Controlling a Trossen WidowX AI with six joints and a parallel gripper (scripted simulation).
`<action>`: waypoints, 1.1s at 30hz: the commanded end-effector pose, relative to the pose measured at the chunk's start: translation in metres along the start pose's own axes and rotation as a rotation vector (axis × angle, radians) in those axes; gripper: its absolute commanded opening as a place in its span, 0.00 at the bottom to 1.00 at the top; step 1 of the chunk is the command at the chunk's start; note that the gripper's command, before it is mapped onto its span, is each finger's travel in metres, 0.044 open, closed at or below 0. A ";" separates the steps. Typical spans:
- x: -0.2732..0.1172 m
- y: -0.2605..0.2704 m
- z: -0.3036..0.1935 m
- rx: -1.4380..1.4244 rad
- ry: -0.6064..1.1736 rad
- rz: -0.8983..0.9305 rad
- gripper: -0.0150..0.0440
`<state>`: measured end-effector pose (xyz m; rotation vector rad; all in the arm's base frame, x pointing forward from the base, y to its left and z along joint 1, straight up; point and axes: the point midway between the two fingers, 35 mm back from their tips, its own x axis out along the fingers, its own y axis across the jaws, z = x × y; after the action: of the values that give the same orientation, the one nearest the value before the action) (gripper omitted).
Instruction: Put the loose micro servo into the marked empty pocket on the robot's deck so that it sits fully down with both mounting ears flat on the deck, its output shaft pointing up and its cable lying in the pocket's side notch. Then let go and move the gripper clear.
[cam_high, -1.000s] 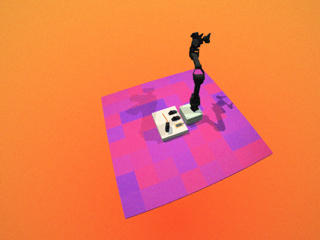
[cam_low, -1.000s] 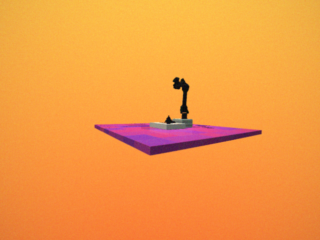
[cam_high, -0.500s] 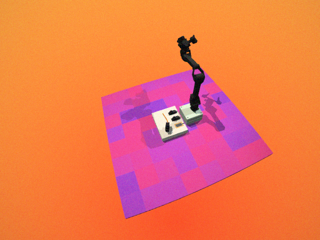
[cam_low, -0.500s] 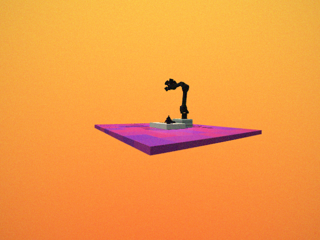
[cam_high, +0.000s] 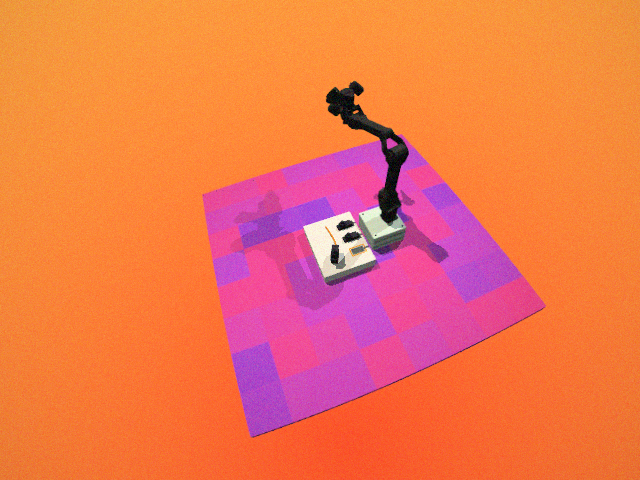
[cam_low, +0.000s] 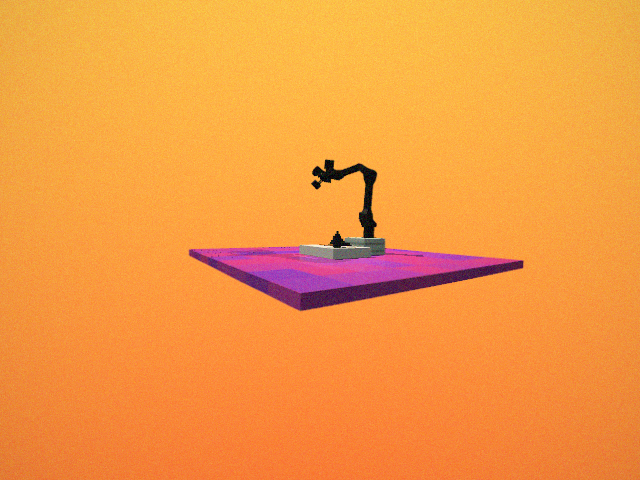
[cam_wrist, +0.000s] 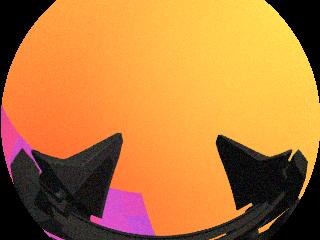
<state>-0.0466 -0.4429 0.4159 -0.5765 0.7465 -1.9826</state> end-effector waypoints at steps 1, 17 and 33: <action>-0.013 0.037 0.014 -0.023 -0.034 0.111 1.00; -0.103 0.169 0.056 -0.173 -0.168 0.561 1.00; -0.243 0.268 0.064 -0.401 -0.308 0.996 1.00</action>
<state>0.2469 -0.3755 0.2659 -0.5643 0.9618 -0.9218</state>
